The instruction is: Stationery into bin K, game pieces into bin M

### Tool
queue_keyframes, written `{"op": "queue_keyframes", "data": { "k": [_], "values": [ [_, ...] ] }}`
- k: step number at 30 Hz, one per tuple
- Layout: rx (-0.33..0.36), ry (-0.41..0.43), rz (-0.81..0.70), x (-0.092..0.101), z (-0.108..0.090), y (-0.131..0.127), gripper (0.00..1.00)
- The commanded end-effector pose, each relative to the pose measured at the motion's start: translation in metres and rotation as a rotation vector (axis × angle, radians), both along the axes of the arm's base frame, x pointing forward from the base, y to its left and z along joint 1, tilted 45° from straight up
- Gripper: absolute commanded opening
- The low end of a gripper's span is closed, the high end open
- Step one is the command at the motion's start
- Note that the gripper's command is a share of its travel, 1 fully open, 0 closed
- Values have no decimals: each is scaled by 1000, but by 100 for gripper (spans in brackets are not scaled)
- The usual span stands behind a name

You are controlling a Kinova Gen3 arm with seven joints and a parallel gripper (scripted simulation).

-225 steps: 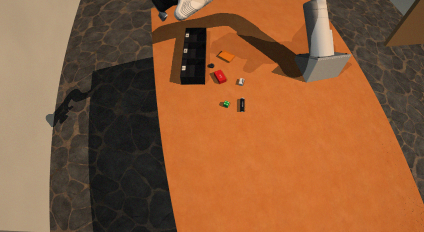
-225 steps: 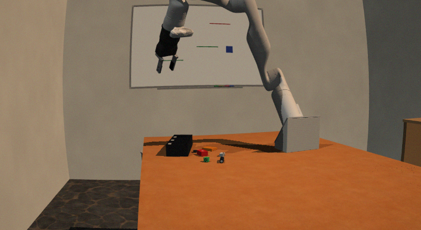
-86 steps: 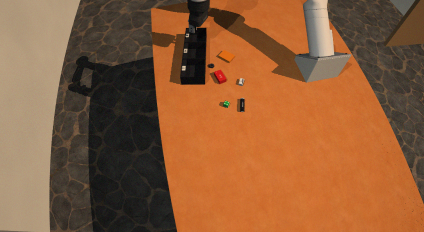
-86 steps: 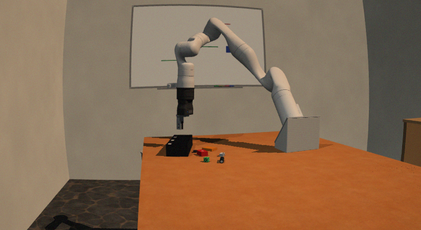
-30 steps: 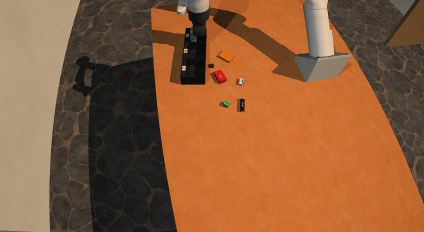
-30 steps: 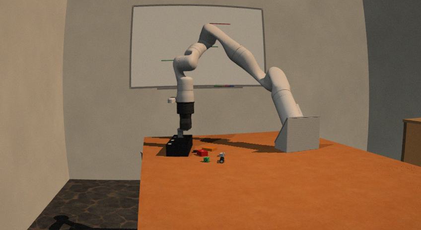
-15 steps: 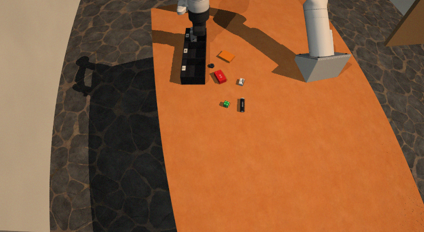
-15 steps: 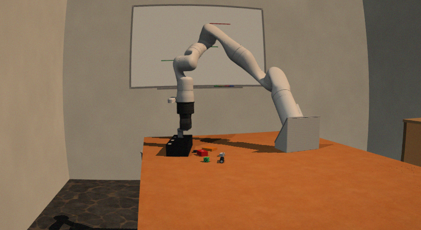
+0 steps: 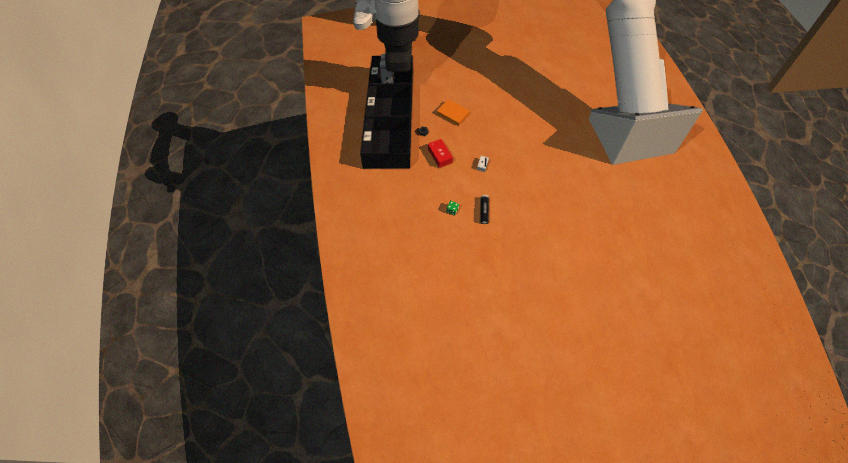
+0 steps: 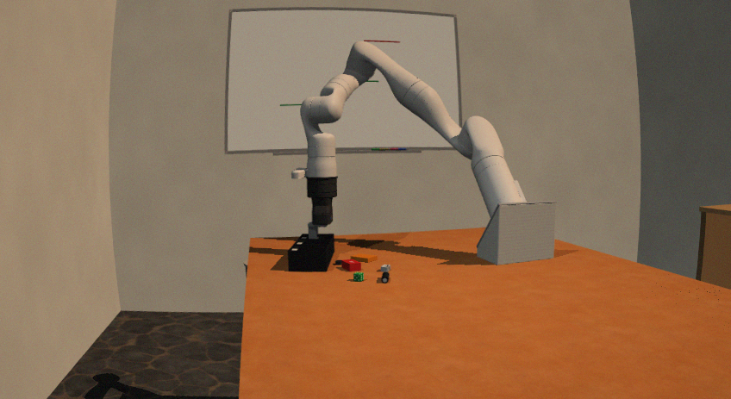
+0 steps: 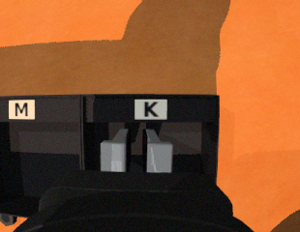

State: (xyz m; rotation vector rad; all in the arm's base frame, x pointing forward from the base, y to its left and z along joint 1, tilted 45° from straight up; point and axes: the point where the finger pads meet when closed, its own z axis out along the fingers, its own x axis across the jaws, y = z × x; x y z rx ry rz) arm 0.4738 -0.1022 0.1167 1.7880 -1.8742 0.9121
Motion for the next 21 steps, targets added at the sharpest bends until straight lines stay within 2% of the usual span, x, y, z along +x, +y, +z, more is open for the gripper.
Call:
{"op": "queue_keyframes", "data": {
  "k": [1,21],
  "values": [
    [1,-1,1,0,0,1,31],
    [1,-1,1,-3,16,15,31]
  ]
}}
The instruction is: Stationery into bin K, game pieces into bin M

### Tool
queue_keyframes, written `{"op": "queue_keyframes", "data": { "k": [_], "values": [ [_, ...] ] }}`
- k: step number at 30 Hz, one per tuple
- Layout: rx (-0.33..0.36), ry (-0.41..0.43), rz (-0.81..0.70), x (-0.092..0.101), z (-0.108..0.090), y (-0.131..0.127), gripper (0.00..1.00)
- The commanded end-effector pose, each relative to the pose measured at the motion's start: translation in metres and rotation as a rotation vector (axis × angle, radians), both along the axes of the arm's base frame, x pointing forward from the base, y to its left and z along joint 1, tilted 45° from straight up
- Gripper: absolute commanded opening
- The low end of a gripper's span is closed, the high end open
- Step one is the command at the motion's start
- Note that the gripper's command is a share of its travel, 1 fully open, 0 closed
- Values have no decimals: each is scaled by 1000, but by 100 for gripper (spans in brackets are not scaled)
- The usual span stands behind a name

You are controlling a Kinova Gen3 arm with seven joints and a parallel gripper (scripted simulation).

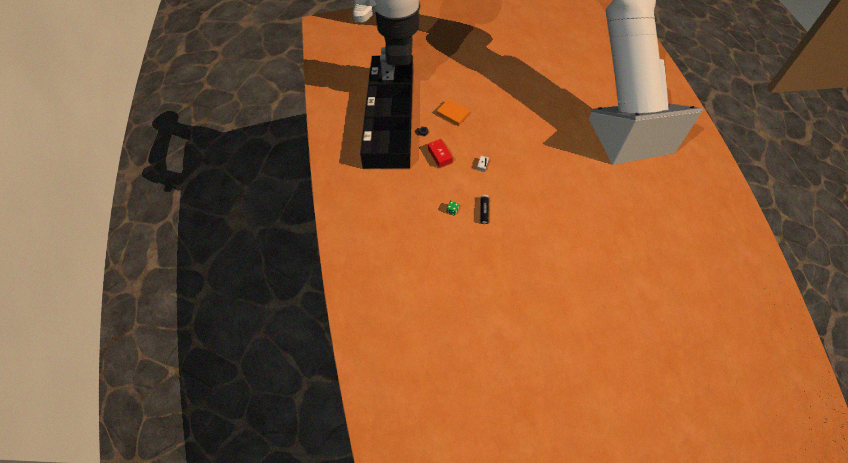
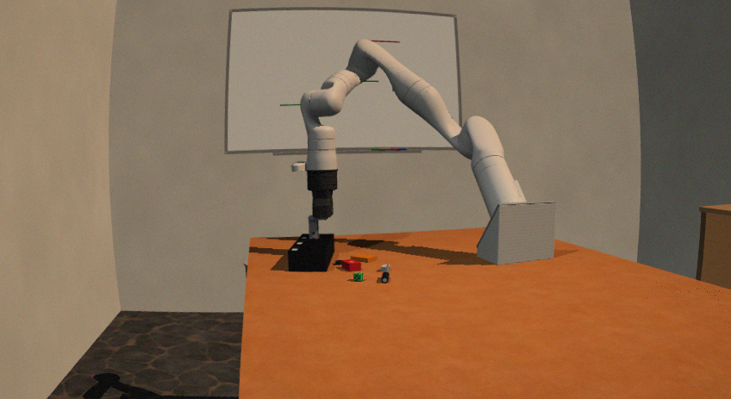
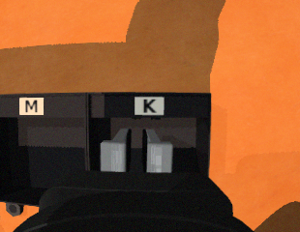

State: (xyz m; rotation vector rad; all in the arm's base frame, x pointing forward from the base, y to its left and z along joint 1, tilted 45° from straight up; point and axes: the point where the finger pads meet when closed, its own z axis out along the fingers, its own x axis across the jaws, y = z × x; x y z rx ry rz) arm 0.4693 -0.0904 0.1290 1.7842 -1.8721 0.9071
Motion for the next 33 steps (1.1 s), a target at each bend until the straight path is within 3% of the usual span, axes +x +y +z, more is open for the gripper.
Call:
{"op": "queue_keyframes", "data": {
  "k": [1,9,16,21,33],
  "values": [
    [2,-6,5,1,4,5,31],
    [2,-6,5,0,12,12,31],
    [2,-6,5,-4,30,30,31],
    [2,-6,5,-4,30,30,31],
    [2,-6,5,0,-4,66,31]
  ]
}}
